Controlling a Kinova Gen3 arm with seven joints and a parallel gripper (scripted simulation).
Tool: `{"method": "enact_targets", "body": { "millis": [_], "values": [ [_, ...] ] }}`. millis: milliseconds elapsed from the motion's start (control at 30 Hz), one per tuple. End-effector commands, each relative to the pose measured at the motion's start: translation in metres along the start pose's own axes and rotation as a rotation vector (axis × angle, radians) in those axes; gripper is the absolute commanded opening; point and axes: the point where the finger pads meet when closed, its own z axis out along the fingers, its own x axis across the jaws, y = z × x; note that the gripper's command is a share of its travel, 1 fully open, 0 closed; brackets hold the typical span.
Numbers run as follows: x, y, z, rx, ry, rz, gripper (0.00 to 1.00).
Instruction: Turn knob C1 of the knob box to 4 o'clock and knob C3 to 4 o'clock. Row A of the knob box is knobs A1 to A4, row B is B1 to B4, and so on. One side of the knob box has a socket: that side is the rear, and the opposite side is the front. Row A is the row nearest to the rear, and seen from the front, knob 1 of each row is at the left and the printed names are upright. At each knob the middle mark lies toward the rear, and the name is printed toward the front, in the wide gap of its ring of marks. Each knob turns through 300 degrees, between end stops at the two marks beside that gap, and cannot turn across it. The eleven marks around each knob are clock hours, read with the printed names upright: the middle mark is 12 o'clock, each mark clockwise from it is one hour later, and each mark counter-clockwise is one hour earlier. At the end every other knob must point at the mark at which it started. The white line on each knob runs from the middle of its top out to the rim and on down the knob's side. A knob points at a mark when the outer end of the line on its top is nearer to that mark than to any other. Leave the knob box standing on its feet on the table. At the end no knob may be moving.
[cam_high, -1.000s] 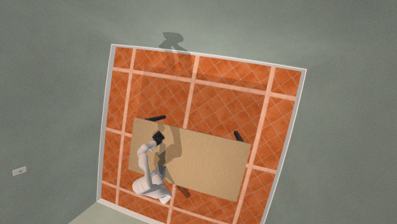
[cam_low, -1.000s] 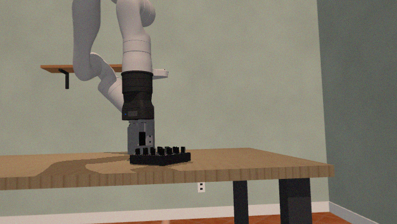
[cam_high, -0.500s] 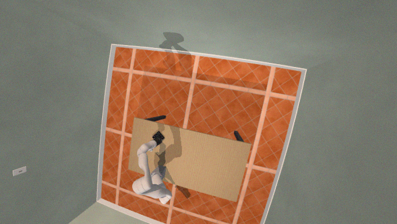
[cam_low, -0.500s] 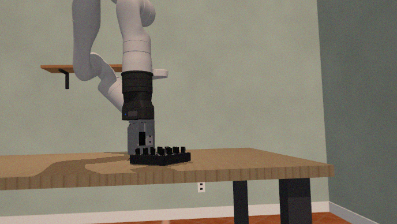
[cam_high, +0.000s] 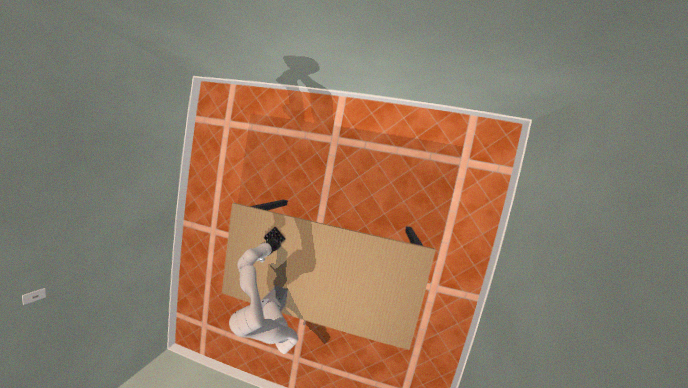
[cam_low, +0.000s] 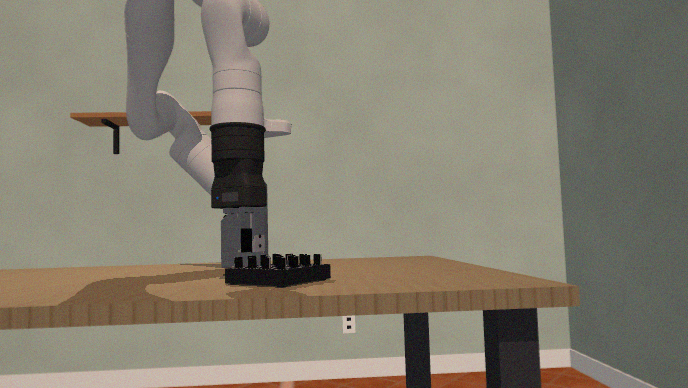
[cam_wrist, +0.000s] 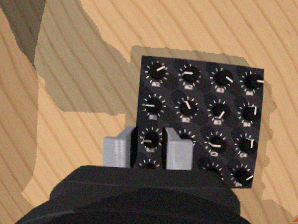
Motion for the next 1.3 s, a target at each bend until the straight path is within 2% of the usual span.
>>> {"method": "enact_targets", "body": {
  "millis": [0,667,1267],
  "values": [
    [0.002,0.003,0.0,-0.003,0.004,-0.003,0.46],
    [0.0,0.003,0.013,-0.002,0.002,-0.003,0.46],
    [0.0,0.003,0.014,-0.002,0.002,-0.003,0.46]
  ]
}}
